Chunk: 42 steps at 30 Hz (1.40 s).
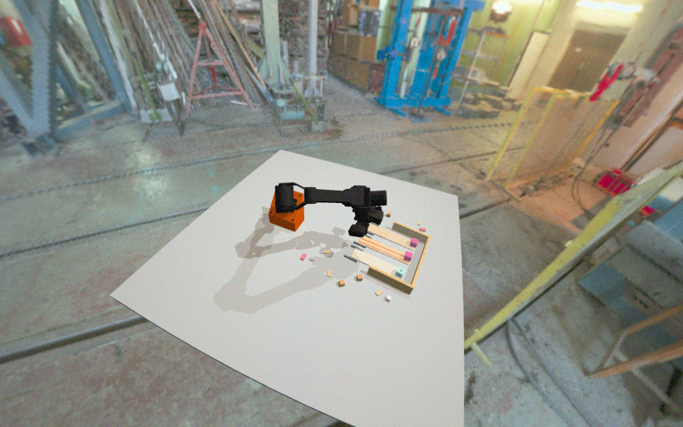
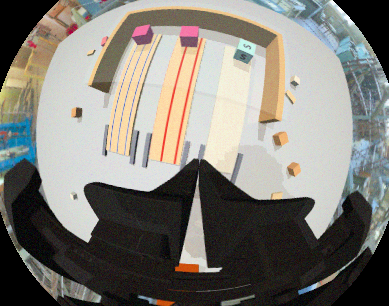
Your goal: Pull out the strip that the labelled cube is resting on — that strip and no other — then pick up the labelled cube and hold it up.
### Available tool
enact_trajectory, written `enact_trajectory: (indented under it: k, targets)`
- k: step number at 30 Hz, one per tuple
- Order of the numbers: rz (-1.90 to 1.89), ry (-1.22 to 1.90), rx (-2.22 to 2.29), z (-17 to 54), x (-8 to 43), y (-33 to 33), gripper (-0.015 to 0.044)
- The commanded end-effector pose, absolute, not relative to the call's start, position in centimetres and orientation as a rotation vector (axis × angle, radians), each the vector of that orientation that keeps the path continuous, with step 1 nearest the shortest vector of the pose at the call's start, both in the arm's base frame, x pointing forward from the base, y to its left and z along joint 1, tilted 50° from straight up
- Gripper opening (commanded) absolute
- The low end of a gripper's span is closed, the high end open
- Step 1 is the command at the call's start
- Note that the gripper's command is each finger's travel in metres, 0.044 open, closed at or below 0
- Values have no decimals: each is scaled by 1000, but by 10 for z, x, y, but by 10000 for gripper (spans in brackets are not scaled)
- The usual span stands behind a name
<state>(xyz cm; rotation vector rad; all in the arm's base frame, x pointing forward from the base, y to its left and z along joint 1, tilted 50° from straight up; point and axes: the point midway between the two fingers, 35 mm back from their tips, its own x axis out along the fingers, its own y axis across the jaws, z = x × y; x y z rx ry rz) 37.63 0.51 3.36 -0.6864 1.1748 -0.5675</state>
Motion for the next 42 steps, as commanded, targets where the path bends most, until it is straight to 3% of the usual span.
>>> enact_trajectory:
  k: [1, 42]
  targets:
    - [-751, 1392, -574, 43, 380, -40, 0]
    - [-754, 1395, -572, 13, 379, -81, 0]
